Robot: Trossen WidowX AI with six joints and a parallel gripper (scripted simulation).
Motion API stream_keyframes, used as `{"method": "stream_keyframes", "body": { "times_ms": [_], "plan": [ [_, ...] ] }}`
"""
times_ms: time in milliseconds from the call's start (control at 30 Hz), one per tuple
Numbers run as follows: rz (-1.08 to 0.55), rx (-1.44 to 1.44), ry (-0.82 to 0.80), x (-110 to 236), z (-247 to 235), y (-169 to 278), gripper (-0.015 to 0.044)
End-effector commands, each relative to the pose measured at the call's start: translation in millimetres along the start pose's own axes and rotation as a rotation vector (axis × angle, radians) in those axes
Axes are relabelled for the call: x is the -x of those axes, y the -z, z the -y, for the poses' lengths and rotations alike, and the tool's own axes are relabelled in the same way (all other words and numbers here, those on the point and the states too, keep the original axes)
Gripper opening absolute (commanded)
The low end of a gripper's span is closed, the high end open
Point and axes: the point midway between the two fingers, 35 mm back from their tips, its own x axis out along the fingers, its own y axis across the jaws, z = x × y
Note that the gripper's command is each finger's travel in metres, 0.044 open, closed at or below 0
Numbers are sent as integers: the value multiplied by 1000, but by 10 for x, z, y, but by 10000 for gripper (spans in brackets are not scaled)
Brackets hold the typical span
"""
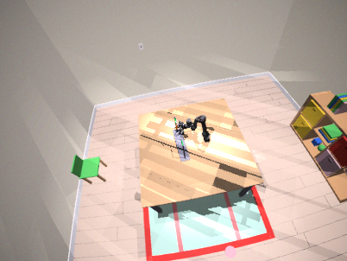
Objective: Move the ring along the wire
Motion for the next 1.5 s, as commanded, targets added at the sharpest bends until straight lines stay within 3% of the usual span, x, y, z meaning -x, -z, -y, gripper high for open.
{"method": "stream_keyframes", "body": {
  "times_ms": [0, 233, 633, 1467],
  "plan": [
    [-3, -8, 3, -3, 5, 7, 160],
    [-3, -8, 3, -3, 5, 7, 160],
    [0, 0, 0, -1, 0, 0, -150],
    [0, -9, -6, -3, -17, -107, -150]
  ]
}}
